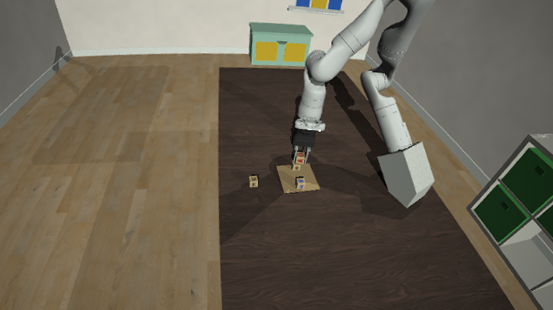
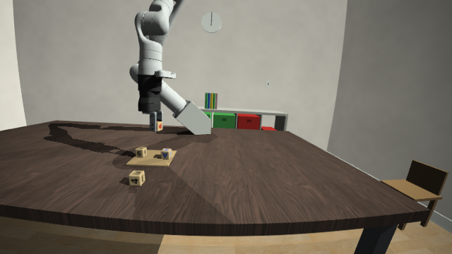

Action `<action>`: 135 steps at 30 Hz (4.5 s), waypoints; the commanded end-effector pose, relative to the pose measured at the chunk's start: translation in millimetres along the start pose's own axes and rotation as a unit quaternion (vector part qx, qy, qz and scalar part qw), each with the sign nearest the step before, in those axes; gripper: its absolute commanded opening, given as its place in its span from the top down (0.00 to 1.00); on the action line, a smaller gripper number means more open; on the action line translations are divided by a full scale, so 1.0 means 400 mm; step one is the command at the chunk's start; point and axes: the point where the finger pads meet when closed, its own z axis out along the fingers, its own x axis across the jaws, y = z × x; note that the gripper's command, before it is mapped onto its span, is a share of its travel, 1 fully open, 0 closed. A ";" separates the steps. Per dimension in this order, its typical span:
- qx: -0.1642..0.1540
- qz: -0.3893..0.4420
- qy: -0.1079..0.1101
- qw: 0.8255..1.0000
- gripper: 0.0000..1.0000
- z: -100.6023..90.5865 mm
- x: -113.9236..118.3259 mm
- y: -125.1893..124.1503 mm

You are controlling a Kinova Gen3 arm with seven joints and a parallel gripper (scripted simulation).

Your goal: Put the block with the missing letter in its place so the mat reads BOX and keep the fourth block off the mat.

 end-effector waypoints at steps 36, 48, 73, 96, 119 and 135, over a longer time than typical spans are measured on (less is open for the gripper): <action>0.009 -0.086 -0.008 0.996 0.43 0.007 -0.026 0.053; 0.010 -0.086 -0.008 0.996 0.43 0.048 -0.026 0.053; 0.010 -0.086 -0.008 0.996 0.43 0.247 -0.029 0.050; 0.010 -0.086 -0.008 0.996 0.43 0.247 -0.029 0.050; 0.010 -0.086 -0.008 0.996 0.43 0.247 -0.028 0.049; 0.010 -0.086 -0.008 0.996 0.43 0.247 -0.027 0.049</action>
